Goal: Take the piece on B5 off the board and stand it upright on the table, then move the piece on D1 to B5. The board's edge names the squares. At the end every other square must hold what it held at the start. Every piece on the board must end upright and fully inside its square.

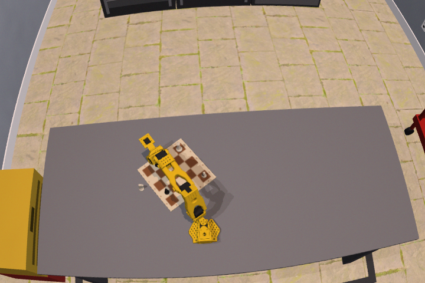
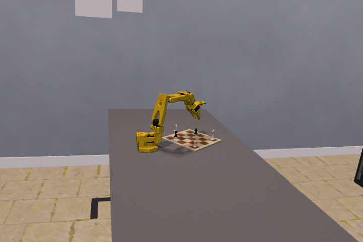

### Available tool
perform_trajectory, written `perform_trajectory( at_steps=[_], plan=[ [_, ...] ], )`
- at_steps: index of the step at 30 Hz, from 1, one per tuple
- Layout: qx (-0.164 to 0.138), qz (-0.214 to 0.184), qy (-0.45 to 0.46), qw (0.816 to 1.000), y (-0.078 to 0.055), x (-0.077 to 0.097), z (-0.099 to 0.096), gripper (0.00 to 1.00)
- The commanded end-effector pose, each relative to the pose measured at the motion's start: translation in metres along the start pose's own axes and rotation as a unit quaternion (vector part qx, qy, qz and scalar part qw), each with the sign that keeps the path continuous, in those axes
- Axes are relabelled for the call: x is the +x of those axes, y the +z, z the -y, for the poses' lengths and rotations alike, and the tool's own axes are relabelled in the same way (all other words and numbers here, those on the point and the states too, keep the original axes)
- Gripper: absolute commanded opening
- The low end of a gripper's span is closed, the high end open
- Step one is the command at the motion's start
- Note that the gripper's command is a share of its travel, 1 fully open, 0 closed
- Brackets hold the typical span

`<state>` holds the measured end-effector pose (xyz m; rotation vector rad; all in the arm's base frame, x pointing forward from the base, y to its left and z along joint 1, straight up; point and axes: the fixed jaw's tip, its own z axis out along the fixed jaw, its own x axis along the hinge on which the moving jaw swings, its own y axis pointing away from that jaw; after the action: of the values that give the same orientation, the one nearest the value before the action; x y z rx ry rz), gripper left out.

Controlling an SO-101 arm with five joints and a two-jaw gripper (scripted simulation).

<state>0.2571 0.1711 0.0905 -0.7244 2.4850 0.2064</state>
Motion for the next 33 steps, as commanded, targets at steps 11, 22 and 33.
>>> perform_trajectory(
  at_steps=[11, 22, 33],
  plan=[
    [0.004, -0.005, 0.009, 1.0, 0.01, 0.007, 0.005, 0.09],
    [0.004, -0.005, 0.009, 1.0, 0.01, 0.009, 0.005, 0.09],
    [0.004, -0.005, 0.009, 1.0, 0.011, 0.011, 0.005, 0.09]
  ],
)
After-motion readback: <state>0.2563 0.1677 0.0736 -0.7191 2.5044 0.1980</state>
